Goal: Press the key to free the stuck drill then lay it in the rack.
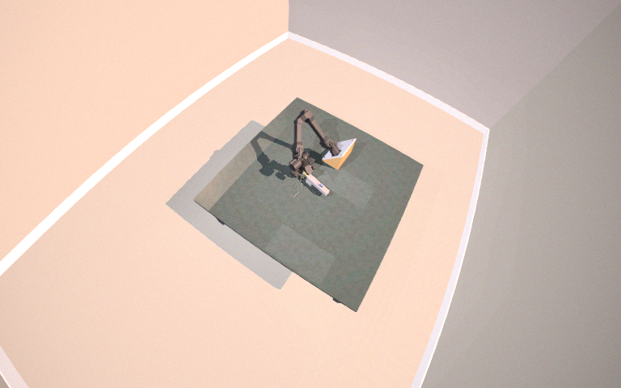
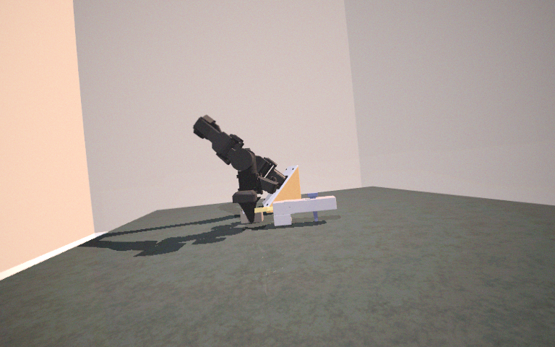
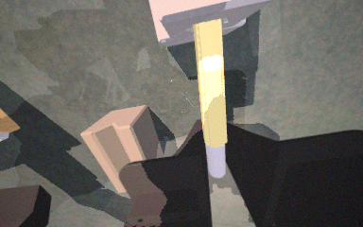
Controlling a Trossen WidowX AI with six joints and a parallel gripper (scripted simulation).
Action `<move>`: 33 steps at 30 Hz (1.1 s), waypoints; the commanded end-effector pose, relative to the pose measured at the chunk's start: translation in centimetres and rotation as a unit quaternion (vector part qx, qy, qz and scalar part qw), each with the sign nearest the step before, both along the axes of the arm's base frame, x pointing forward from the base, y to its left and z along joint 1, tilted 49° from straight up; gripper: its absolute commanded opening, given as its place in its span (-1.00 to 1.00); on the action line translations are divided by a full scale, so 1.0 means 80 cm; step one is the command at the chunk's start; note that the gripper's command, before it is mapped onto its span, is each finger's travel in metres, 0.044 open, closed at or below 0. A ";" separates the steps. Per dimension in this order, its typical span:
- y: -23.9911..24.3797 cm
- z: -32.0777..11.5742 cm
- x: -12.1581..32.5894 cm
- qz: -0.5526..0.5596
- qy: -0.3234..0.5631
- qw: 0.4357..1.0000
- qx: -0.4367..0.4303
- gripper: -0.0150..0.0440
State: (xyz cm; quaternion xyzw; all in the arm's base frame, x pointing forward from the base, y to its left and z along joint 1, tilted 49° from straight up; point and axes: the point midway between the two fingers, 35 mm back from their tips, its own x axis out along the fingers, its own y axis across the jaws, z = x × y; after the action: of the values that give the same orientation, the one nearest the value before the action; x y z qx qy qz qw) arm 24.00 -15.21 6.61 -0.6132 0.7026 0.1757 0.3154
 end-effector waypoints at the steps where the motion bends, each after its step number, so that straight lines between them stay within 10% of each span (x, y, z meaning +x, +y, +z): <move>1: -0.004 0.009 -0.001 0.002 -0.002 1.000 0.001 -0.49; 33: -0.040 0.053 -0.013 0.002 -0.002 1.000 0.000 -0.49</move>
State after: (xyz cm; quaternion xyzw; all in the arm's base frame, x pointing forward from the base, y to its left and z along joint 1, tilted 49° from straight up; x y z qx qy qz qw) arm 22.94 -18.23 10.32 -0.6130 0.7036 0.1753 0.3138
